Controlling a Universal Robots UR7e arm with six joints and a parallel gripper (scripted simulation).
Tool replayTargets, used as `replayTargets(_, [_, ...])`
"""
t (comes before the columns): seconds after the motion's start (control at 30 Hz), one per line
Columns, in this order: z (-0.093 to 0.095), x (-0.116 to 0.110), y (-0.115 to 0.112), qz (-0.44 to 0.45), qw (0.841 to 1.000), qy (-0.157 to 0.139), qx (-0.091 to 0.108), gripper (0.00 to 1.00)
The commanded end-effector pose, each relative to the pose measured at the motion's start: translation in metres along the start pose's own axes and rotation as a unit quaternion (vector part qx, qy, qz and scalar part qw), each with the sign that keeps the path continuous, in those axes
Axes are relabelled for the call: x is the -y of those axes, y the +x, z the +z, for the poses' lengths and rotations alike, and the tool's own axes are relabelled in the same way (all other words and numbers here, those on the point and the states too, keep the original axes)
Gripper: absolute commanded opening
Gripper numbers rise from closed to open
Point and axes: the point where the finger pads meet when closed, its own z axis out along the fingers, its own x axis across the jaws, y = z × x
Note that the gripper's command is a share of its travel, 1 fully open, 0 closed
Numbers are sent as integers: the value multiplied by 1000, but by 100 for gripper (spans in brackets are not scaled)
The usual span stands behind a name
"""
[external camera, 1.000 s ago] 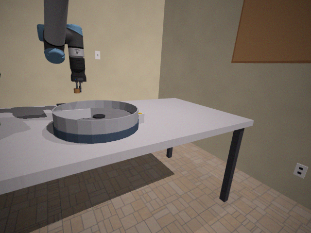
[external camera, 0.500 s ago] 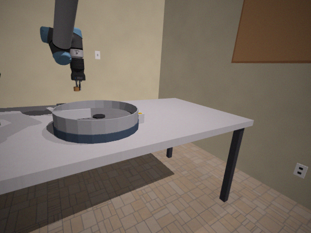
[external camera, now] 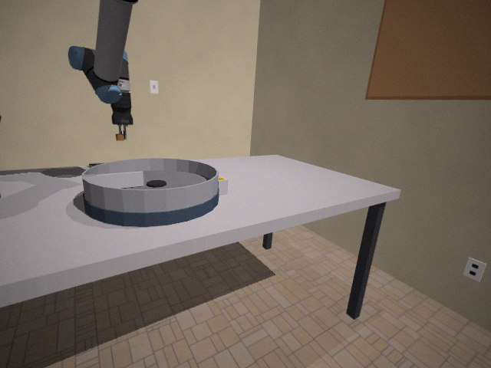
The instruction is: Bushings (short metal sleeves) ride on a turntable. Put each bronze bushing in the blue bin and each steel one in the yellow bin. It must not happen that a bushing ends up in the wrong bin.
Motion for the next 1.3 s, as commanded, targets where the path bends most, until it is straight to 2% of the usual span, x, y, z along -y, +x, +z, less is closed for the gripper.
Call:
replayTargets(0.0, [1,19,4,1,1000,-2,2,0])
replayTargets(0.63, [1,18,4,1,1000,-2,2,0])
replayTargets(0.8, [26,18,4,1,1000,-2,2,0])
replayTargets(0.9, [26,18,4,1,1000,-2,2,0])
replayTargets(1.03, [46,18,4,1,1000,-2,2,0])
replayTargets(1.27, [57,18,3,1,1000,-2,2,0])
